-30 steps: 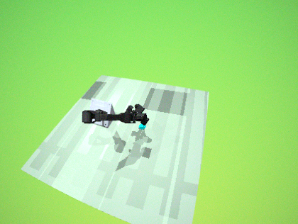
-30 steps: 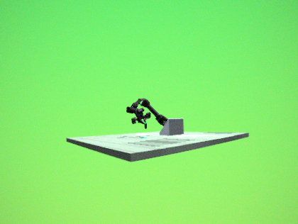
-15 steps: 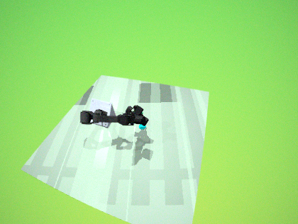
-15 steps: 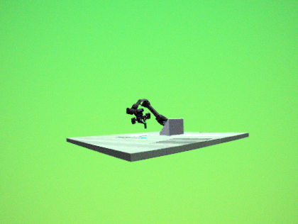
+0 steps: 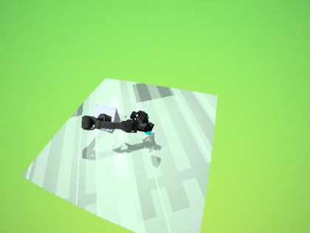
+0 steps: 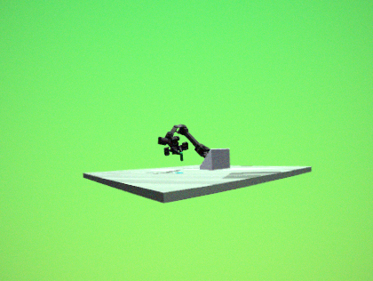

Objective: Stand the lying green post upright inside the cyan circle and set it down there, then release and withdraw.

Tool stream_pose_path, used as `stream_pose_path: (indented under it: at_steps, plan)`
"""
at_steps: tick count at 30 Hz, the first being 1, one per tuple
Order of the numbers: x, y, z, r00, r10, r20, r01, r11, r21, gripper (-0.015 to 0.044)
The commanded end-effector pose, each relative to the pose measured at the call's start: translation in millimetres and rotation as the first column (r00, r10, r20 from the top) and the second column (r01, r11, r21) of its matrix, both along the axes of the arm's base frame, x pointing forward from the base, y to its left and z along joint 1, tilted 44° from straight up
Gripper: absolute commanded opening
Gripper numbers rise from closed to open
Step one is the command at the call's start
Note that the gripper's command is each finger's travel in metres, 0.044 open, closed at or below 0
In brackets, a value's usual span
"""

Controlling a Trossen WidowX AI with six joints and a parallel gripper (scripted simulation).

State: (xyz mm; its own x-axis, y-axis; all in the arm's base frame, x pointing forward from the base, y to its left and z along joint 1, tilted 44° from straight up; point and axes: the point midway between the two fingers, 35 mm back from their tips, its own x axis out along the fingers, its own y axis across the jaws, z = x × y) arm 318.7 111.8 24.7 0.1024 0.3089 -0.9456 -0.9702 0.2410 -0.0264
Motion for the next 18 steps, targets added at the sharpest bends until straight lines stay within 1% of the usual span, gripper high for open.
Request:
stream_pose_path:
  at_steps: [1,18]
  plan:
    - [-0.6,-1.4,1.0,1.000,0.011,0.018,-0.012,0.999,0.034,0.0023]
    - [-0.2,-3.3,8.2,0.995,0.040,0.095,-0.053,0.989,0.136,0.0023]
